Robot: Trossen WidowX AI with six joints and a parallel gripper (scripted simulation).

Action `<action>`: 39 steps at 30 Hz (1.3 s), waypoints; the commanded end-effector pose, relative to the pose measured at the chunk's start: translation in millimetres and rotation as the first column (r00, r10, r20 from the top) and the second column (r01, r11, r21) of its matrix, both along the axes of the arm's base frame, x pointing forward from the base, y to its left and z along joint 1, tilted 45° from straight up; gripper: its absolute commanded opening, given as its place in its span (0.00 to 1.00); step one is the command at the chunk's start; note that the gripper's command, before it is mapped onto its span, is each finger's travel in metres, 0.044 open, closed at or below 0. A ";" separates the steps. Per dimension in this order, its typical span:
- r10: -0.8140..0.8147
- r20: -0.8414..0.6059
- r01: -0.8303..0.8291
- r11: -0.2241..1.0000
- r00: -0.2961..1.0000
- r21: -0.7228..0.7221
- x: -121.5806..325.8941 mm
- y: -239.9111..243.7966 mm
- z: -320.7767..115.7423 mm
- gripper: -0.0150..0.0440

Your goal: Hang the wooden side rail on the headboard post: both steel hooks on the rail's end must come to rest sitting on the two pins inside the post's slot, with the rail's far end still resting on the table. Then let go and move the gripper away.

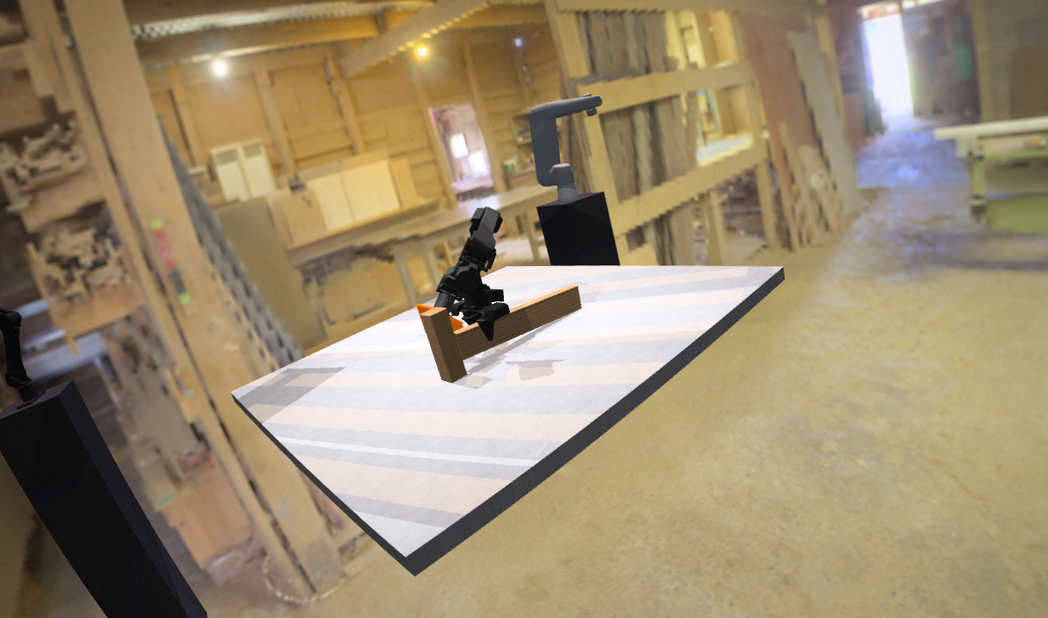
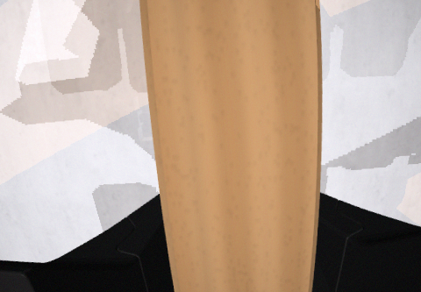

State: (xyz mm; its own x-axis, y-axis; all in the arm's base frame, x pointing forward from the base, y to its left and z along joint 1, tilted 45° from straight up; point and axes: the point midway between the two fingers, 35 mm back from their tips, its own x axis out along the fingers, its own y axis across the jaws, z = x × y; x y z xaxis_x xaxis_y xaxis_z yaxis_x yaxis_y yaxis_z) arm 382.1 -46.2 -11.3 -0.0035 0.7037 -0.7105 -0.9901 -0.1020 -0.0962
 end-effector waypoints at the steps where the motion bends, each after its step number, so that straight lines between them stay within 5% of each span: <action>1: -0.010 0.008 0.010 1.000 1.000 -0.004 0.8 -6.6 0.3 0.25; 39: -0.010 0.008 0.010 1.000 1.000 -0.005 2.0 -9.4 -1.9 0.25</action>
